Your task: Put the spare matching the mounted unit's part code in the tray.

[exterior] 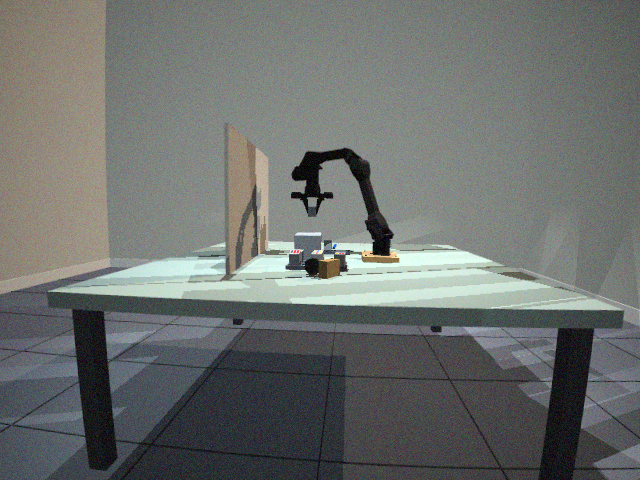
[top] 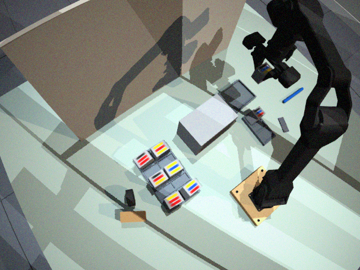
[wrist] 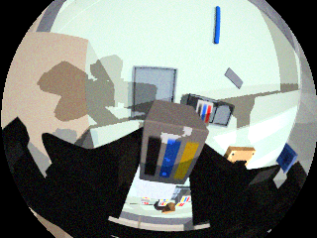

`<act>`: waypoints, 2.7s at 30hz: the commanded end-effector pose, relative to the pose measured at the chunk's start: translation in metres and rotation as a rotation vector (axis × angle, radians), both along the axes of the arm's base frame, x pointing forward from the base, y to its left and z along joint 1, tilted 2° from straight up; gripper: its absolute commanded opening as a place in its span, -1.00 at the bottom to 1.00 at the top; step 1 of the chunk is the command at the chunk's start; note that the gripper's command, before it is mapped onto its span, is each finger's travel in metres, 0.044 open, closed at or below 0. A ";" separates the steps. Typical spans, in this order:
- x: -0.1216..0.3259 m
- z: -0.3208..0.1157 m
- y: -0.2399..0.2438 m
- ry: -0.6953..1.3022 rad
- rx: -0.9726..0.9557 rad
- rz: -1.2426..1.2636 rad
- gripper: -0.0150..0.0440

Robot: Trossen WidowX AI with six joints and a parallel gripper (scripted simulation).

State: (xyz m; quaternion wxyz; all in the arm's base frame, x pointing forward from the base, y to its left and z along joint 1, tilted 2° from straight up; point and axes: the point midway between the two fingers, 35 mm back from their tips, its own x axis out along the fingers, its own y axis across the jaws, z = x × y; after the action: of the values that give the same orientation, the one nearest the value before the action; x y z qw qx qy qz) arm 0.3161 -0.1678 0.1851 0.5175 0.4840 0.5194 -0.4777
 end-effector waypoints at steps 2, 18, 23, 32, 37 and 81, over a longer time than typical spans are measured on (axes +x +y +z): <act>0.017 -0.001 0.002 -0.007 0.002 -0.005 -0.49; 0.032 -0.009 0.004 -0.008 0.003 -0.007 -0.49; 0.033 -0.012 0.004 -0.009 0.003 -0.007 -0.49; 0.034 -0.018 0.003 -0.009 0.003 -0.007 -0.49; 0.035 -0.021 0.003 -0.009 0.003 -0.007 -0.49; 0.039 -0.051 0.001 -0.009 0.003 -0.007 -0.49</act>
State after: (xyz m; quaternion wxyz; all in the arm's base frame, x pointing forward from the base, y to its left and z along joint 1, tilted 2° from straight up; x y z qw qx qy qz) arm 0.3554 -0.1669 0.1366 0.5195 0.4872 0.5157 -0.4761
